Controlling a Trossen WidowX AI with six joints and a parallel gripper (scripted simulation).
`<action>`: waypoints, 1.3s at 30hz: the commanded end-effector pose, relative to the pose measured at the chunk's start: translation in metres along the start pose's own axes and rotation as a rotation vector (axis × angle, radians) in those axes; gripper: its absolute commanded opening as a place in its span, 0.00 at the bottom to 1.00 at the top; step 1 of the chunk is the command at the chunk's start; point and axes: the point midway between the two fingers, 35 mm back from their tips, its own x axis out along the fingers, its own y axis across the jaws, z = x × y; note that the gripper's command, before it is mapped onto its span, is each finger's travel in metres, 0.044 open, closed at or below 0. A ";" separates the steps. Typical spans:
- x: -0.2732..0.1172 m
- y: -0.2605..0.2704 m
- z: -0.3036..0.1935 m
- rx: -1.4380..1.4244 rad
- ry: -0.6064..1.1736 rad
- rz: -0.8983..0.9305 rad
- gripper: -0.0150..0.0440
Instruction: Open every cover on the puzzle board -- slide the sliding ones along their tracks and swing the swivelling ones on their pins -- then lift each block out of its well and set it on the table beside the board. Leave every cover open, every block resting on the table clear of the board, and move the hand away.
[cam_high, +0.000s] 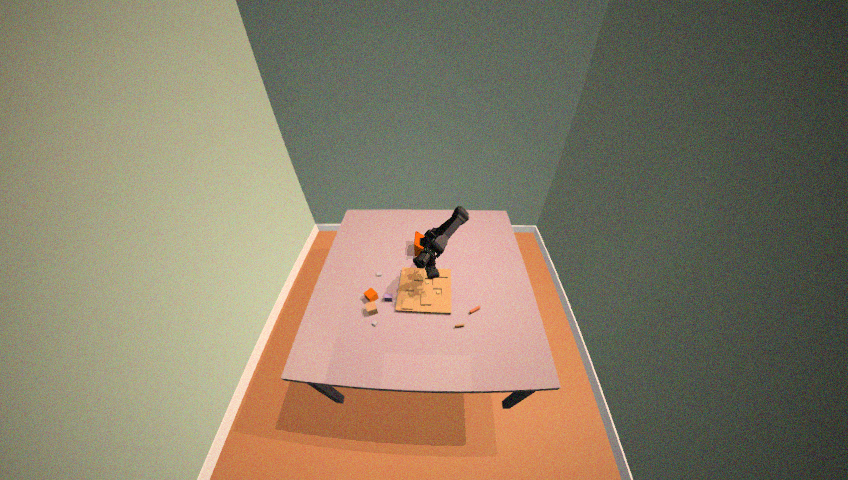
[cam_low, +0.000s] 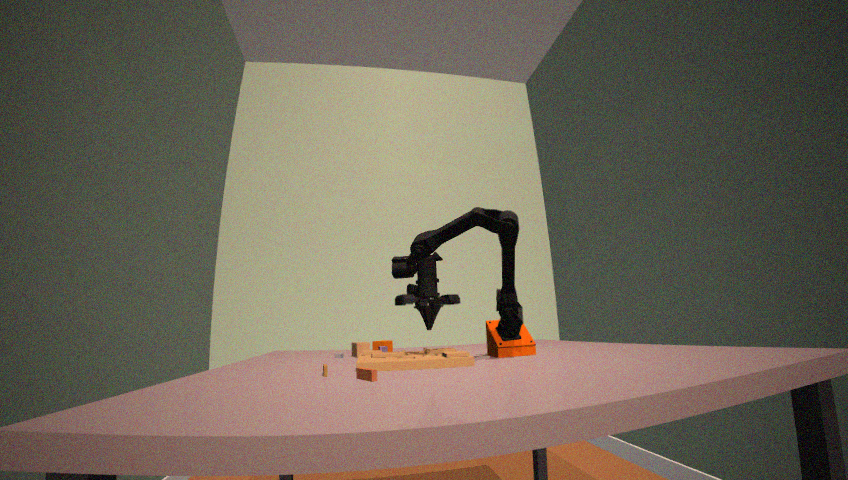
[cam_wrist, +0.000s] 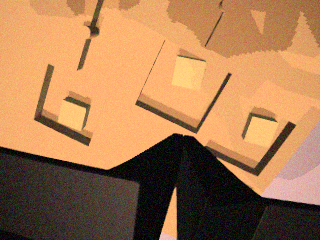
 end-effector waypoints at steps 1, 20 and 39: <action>0.001 -0.017 -0.005 -0.336 -0.007 -0.001 0.25; 0.011 -0.059 -0.019 -1.507 0.000 -0.002 0.25; 0.011 -0.059 -0.018 -1.263 0.000 -0.002 0.25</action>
